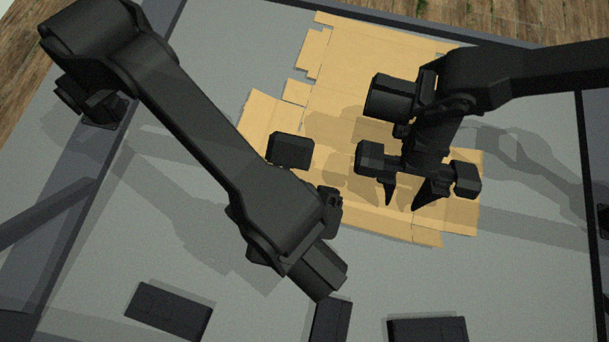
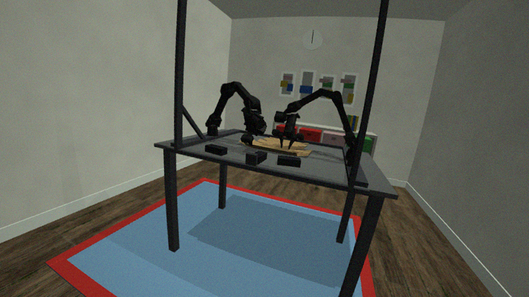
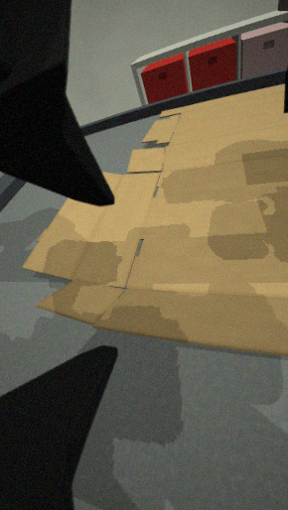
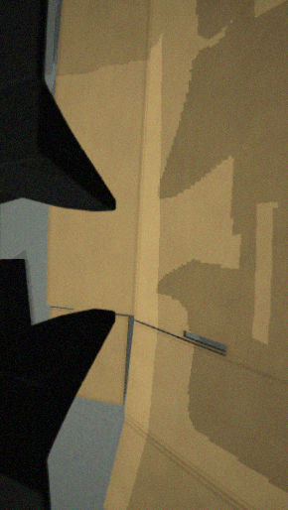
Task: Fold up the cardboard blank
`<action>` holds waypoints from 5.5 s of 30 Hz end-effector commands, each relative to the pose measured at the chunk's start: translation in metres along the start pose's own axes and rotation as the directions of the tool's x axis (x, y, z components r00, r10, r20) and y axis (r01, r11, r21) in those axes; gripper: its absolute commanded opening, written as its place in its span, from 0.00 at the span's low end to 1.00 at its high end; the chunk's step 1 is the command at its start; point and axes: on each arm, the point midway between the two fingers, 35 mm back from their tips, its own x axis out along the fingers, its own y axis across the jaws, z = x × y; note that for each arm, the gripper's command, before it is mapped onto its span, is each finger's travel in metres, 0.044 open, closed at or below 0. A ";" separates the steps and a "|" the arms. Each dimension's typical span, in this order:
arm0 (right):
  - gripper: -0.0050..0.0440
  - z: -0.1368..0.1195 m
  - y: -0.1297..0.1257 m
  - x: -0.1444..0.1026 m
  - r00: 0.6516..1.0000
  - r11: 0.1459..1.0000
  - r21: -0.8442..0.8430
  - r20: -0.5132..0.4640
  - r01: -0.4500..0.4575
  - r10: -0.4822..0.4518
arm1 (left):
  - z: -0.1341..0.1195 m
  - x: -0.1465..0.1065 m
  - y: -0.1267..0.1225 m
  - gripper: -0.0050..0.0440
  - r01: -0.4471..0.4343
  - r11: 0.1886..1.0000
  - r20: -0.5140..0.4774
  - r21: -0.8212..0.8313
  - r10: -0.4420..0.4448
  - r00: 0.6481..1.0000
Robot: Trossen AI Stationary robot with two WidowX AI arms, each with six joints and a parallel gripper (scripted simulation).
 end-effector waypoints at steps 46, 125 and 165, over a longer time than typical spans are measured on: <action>0.50 0.012 0.004 0.025 1.000 1.000 -0.013 0.001 -0.029 0.029 | 0.002 -0.006 0.003 0.91 0.009 1.000 0.019 -0.010 -0.009 1.000; 0.50 0.035 -0.018 0.050 1.000 1.000 -0.010 0.003 -0.021 0.021 | 0.001 0.000 0.005 0.91 0.198 0.980 0.021 -0.006 -0.197 0.980; 0.50 0.040 -0.025 0.057 1.000 1.000 -0.012 0.002 -0.023 0.023 | 0.003 0.018 0.035 0.91 0.194 0.981 0.019 -0.008 -0.194 0.981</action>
